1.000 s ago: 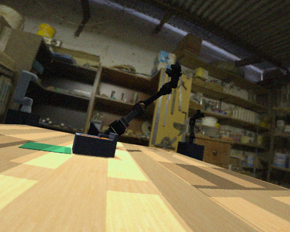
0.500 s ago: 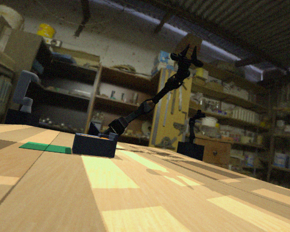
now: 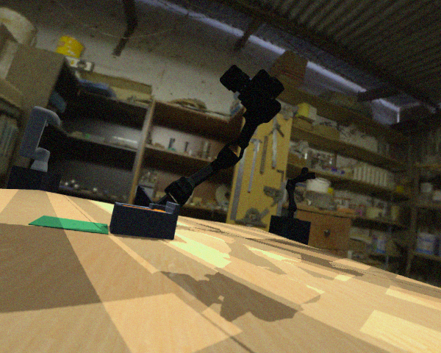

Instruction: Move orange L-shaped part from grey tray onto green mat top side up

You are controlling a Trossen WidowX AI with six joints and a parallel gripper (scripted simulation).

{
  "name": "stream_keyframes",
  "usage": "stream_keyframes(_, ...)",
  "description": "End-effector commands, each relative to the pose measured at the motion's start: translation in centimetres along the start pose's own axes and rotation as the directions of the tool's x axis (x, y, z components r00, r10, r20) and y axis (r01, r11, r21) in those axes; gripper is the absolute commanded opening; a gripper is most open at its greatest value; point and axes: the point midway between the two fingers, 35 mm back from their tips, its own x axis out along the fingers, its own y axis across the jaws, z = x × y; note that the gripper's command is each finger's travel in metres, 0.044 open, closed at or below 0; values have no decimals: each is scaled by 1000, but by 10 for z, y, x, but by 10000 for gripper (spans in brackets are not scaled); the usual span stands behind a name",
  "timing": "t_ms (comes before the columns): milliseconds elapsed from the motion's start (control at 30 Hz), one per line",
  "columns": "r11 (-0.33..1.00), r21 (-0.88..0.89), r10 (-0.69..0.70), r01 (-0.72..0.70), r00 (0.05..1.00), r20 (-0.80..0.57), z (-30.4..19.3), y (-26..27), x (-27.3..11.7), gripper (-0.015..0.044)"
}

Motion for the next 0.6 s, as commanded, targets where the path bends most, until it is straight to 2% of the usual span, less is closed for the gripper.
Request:
stream_keyframes(0,987,-118,73,-109,958,-276,-71,-2,31,180)
stream_keyframes(100,950,-150,162,-272,846,-508,-136,-1,42,180)
stream_keyframes(167,907,-113,242,-406,721,-649,-181,1,41,180)
stream_keyframes(267,801,52,398,-597,464,-791,-242,8,22,180)
stream_keyframes(367,649,293,571,-702,196,-797,-280,19,-6,180)
stream_keyframes(433,609,351,612,-712,139,-779,-285,22,-13,180)
stream_keyframes(567,609,351,612,-712,139,-779,-285,22,-13,180)
